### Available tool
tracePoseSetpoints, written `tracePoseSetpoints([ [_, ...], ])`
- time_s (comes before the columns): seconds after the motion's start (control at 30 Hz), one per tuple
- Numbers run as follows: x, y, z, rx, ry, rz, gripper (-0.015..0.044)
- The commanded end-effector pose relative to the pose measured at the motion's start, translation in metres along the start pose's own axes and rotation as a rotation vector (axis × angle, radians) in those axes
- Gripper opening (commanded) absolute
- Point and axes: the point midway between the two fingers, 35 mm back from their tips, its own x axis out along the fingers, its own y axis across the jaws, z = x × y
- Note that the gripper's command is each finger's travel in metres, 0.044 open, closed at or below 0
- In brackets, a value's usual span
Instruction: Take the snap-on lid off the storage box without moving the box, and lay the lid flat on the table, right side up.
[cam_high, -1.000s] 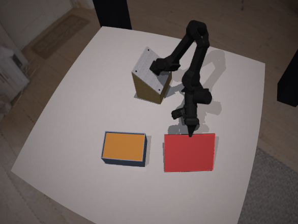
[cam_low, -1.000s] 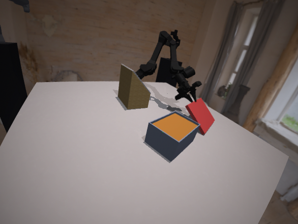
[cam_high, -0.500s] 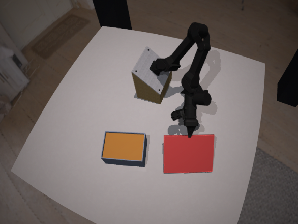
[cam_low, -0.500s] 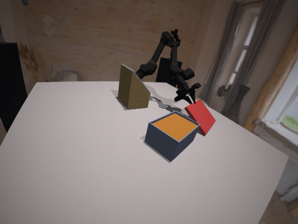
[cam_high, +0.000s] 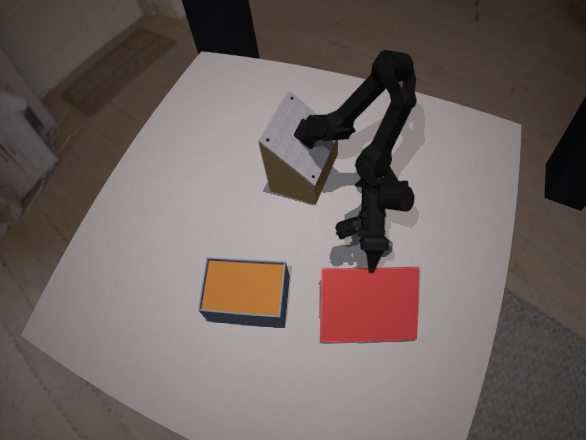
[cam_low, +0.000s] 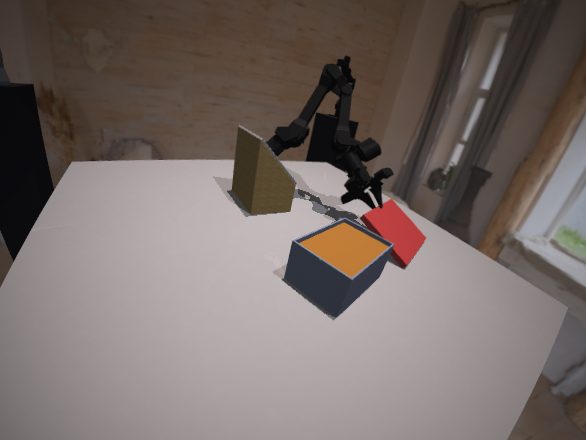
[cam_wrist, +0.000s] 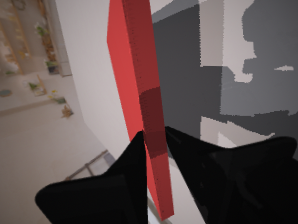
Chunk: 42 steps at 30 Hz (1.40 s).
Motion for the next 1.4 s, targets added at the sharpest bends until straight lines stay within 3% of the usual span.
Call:
tracePoseSetpoints([
  [0.0, 0.004, -0.012, 0.004, 0.005, -0.009, -0.032, 0.0000],
  [0.5, 0.011, -0.022, 0.004, 0.006, -0.009, -0.032, 0.0000],
  [0.83, 0.008, -0.011, 0.001, 0.005, -0.009, -0.032, 0.0263],
  [0.9, 0.008, -0.011, 0.001, 0.005, -0.009, -0.032, 0.0275],
  [1.1, 0.000, -0.018, 0.001, 0.006, -0.009, -0.032, 0.0433],
  [1.37, -0.013, -0.028, 0.001, 0.006, -0.010, -0.033, 0.0440],
])
